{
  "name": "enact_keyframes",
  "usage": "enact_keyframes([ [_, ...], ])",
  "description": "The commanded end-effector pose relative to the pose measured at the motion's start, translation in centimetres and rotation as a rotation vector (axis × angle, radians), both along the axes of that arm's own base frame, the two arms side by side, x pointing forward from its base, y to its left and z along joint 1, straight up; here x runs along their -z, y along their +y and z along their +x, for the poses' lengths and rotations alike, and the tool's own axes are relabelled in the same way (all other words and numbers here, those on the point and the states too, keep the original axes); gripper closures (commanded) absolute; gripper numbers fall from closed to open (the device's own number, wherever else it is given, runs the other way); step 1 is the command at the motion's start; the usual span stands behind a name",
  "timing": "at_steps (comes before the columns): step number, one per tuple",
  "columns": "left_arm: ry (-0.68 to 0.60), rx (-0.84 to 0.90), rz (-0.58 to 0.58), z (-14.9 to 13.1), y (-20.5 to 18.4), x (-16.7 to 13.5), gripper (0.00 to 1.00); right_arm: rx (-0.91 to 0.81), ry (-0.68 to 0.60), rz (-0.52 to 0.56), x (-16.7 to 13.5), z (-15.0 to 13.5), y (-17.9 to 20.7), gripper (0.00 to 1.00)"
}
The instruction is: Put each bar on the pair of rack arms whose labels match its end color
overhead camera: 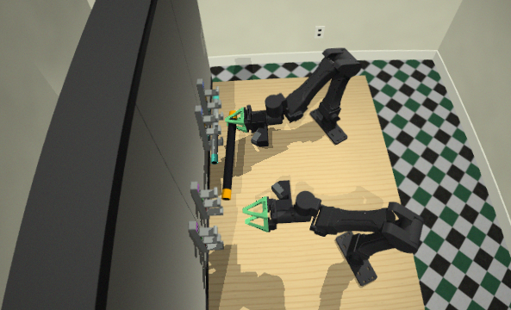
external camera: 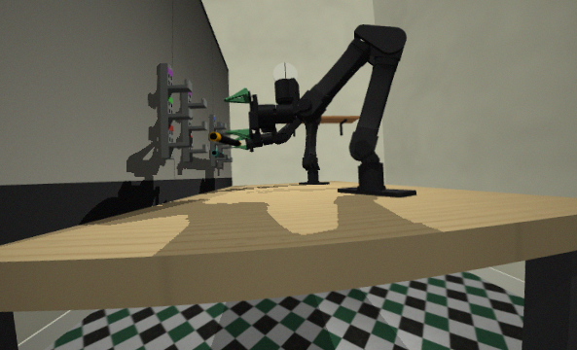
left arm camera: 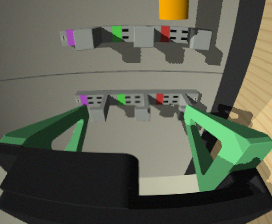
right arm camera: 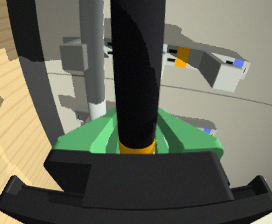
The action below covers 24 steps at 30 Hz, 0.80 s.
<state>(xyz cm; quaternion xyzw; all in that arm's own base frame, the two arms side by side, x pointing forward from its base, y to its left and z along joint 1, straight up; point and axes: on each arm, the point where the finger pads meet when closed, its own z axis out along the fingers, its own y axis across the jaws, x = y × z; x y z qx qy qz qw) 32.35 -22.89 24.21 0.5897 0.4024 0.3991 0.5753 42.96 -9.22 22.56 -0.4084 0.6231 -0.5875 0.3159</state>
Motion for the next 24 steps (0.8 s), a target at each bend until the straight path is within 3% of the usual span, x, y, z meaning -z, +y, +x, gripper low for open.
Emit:
enact_keyframes([
  [1,-0.012,-0.003,-0.015,-0.2,0.5,-0.6,0.0,-0.009,-0.141,0.027,-4.8,0.0,-0.7,1.0],
  [24,-0.012,-0.003,-0.015,-0.2,0.5,-0.6,0.0,-0.009,-0.141,0.027,-5.5,-2.1,-4.9,1.0],
])
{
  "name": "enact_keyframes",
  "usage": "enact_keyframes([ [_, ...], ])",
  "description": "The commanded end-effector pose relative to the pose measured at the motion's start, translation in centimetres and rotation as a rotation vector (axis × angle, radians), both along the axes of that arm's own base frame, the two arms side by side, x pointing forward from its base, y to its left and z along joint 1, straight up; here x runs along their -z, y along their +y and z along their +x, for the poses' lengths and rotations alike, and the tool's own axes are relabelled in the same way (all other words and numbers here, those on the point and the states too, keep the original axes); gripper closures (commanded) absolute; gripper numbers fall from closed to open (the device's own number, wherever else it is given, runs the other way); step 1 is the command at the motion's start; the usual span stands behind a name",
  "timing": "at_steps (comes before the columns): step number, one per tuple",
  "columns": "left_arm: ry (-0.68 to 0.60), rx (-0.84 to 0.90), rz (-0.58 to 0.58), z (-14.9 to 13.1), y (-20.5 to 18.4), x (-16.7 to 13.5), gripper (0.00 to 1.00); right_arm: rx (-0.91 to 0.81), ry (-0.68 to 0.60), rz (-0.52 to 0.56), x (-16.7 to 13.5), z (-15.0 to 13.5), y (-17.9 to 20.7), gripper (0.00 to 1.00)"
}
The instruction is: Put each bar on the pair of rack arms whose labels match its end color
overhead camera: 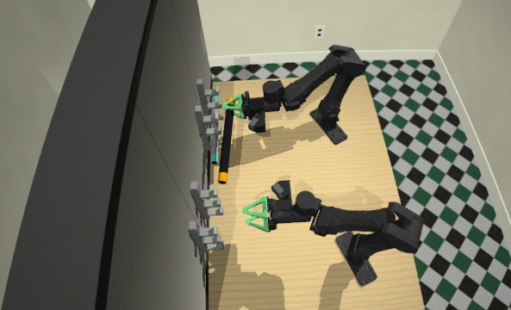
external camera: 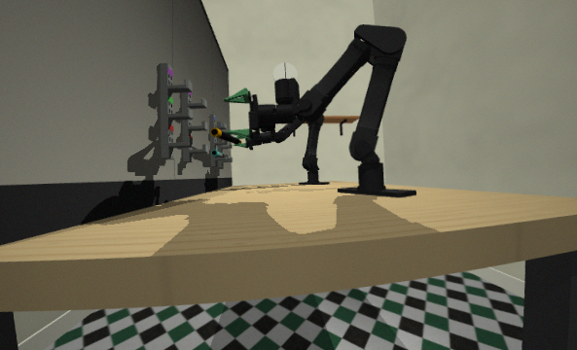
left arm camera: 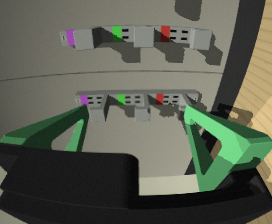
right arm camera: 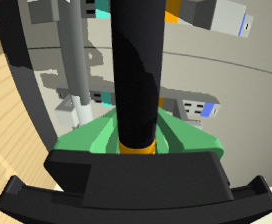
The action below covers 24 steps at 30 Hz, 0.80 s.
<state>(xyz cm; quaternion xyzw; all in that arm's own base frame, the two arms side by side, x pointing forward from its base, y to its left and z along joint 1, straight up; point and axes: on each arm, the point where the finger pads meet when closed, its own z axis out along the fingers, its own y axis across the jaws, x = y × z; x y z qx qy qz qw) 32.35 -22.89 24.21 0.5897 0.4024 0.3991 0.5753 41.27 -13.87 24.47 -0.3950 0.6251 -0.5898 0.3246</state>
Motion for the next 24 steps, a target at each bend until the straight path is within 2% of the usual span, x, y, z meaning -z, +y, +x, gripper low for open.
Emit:
enact_keyframes([
  [1,-0.012,-0.003,-0.015,-0.2,0.5,-0.6,0.0,-0.018,-0.114,0.011,-3.6,-0.4,-0.3,1.0],
  [24,-0.012,-0.003,-0.015,-0.2,0.5,-0.6,0.0,-0.018,-0.115,0.01,-4.4,-2.3,-4.3,1.0],
])
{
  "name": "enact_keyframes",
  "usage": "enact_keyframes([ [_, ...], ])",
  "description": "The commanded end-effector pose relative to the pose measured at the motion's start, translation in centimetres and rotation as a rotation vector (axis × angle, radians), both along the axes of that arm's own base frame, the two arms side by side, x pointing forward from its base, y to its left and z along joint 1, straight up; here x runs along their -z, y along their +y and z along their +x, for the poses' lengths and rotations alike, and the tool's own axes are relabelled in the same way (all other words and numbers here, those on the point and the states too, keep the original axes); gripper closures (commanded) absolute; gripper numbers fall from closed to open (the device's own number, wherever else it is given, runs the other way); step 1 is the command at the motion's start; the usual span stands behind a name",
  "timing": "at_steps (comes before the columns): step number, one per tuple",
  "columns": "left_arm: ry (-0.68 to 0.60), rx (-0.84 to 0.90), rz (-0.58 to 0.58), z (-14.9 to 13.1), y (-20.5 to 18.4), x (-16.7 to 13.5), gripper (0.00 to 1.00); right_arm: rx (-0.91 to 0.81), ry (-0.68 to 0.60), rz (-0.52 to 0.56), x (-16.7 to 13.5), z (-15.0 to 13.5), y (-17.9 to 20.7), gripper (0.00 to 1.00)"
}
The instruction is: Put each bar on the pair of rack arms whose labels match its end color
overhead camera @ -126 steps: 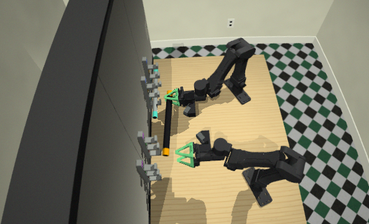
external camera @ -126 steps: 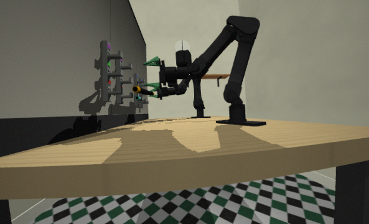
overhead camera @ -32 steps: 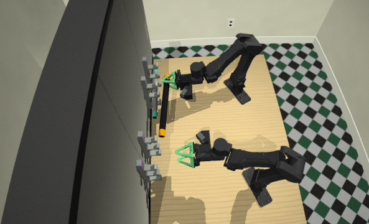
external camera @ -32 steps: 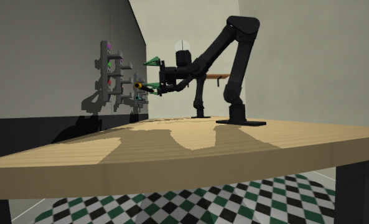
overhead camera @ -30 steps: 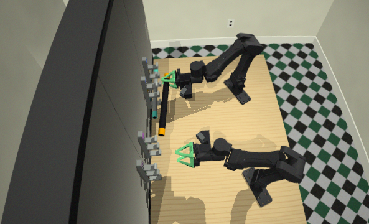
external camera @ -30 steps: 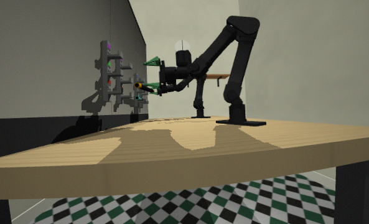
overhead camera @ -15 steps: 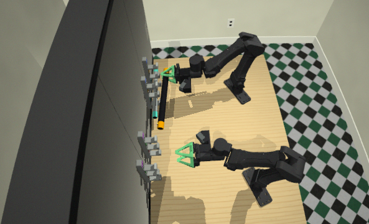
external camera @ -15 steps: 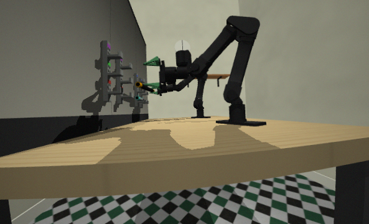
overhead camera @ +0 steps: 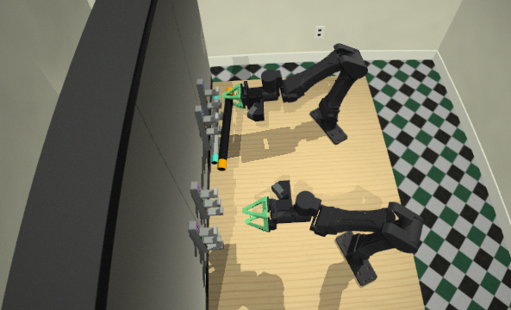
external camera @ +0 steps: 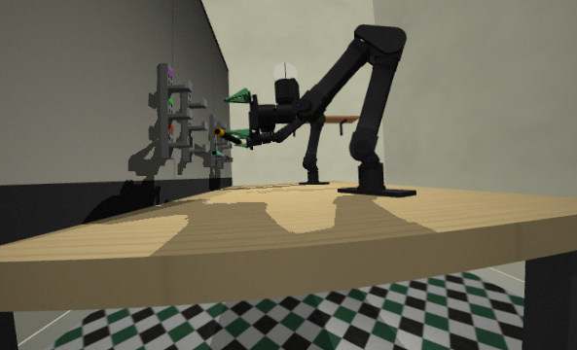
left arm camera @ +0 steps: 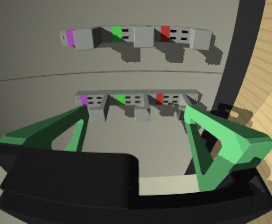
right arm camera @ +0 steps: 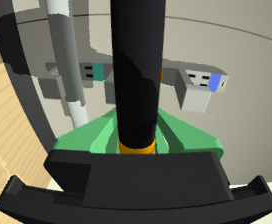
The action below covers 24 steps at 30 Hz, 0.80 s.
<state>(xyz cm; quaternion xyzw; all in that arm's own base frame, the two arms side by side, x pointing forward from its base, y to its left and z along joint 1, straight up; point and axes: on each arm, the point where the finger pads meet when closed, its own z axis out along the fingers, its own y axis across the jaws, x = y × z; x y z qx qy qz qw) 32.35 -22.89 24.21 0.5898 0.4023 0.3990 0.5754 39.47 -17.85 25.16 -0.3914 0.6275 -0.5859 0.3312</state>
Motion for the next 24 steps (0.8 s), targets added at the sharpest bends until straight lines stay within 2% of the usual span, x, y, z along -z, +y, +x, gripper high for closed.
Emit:
enact_keyframes([
  [1,-0.012,-0.003,-0.015,-0.2,0.5,-0.6,0.0,-0.013,-0.107,-0.005,-3.7,-0.6,-0.5,1.0],
  [24,-0.012,-0.003,-0.015,-0.2,0.5,-0.6,0.0,-0.013,-0.107,-0.005,-5.5,-2.7,-4.7,1.0],
])
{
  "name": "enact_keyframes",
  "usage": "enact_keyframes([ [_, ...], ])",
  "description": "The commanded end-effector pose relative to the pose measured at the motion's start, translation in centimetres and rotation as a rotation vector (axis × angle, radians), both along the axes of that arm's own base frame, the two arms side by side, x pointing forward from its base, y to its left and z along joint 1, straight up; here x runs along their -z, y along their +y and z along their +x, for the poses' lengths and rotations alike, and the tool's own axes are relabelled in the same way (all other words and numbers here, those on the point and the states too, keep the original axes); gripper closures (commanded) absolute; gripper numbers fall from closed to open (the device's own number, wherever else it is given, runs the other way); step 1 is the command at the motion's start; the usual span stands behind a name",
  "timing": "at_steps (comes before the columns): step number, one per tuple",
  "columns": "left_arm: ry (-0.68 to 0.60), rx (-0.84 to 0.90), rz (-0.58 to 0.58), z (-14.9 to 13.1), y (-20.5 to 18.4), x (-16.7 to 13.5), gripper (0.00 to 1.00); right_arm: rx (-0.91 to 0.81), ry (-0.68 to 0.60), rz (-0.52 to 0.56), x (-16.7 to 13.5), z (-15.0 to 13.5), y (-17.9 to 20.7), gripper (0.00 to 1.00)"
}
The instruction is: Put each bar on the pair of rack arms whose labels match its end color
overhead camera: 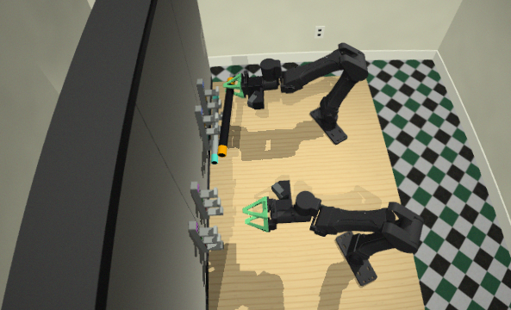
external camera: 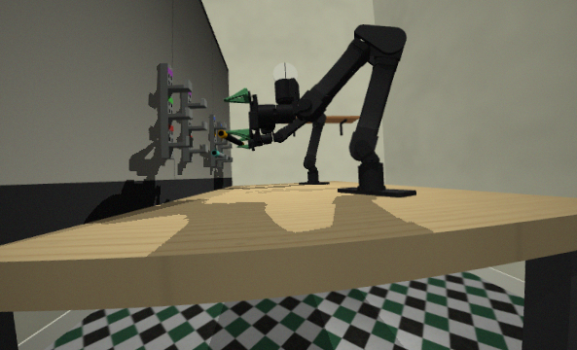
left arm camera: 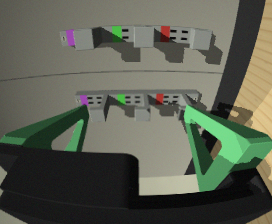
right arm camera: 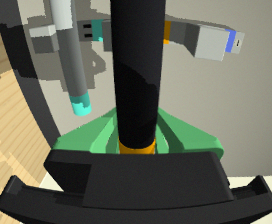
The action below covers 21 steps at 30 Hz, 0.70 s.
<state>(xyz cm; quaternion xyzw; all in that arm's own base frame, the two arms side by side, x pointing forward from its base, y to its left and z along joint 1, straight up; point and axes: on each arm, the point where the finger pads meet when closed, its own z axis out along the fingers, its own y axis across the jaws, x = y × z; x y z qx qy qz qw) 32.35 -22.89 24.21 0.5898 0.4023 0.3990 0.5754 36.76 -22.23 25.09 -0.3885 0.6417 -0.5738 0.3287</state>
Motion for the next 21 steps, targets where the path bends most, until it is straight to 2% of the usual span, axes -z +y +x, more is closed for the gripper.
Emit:
enact_keyframes([
  [1,-0.012,-0.003,-0.015,-0.2,0.5,-0.6,0.0,-0.021,-0.126,-0.038,-5.7,-0.1,-0.5,1.0],
  [21,-0.012,-0.003,-0.015,-0.2,0.5,-0.6,0.0,-0.021,-0.125,-0.038,-6.7,-0.8,-0.5,1.0],
])
